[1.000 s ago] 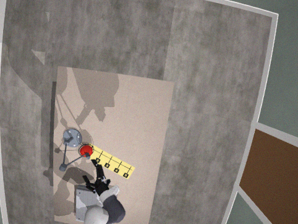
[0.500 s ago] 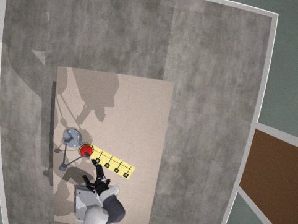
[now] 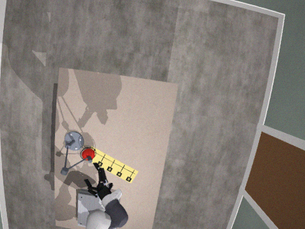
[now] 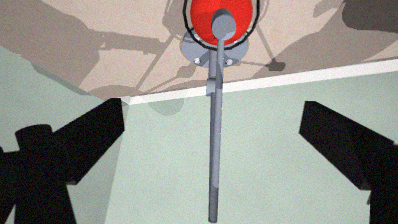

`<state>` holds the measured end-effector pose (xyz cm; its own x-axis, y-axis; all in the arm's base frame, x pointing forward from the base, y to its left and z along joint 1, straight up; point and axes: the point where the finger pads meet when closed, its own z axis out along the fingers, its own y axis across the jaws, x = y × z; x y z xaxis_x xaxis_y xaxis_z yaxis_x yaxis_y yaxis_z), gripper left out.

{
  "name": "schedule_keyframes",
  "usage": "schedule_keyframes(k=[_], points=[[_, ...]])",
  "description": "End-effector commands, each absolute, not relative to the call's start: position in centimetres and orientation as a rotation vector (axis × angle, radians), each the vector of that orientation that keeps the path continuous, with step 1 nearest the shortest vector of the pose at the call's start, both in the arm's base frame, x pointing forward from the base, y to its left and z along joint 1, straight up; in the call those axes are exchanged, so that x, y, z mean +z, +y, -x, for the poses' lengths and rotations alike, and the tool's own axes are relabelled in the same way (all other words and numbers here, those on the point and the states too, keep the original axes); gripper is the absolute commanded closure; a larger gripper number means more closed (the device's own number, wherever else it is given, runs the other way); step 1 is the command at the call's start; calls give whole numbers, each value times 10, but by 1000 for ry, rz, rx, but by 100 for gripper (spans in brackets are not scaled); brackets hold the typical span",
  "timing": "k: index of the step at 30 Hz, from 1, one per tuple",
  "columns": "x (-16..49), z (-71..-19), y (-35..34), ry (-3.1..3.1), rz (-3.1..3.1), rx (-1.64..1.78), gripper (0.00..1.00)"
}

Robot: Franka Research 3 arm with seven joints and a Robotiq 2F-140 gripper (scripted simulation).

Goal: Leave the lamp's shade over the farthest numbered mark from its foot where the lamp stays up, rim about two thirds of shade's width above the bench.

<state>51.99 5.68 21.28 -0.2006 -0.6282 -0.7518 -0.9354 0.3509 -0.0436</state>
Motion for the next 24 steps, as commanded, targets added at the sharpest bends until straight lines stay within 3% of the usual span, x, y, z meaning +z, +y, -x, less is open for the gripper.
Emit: schedule_keyframes(k=[1, 24], points=[[213, -520, 57, 1924, 1362, 567, 0], [200, -524, 72, 1929, 1359, 573, 0]])
